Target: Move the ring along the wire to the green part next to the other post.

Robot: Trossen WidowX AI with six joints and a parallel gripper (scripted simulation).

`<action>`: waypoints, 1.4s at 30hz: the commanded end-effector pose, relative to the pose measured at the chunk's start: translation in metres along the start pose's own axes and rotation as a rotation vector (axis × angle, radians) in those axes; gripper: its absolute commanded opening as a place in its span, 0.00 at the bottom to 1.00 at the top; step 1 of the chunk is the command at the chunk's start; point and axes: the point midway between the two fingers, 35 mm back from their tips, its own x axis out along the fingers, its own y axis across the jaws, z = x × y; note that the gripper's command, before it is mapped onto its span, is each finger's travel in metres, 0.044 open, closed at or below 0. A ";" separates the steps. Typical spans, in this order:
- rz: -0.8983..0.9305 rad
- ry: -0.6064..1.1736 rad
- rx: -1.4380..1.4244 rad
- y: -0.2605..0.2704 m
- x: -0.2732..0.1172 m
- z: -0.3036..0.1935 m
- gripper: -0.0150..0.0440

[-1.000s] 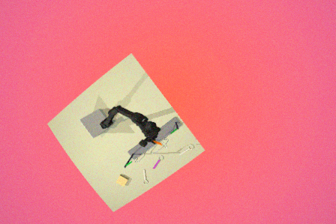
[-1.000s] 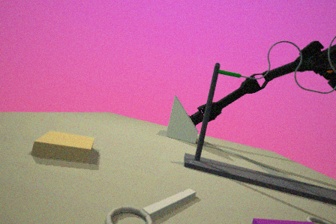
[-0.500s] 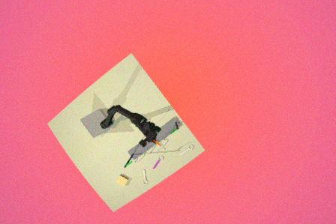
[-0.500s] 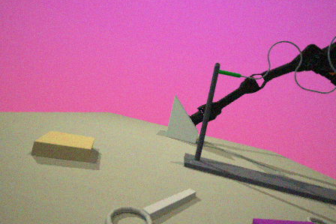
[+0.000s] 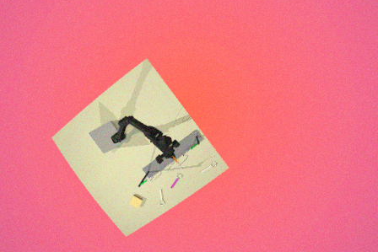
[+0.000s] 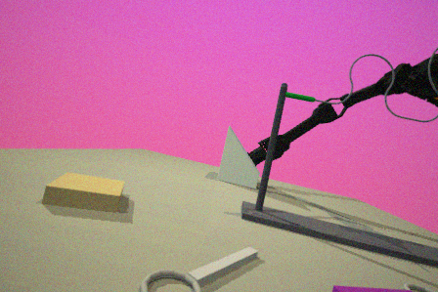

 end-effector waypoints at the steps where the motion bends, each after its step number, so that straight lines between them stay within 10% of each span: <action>1: 0.025 -0.008 0.049 0.002 -0.001 0.000 0.00; 42: 0.242 -0.069 0.511 0.019 0.000 0.005 0.00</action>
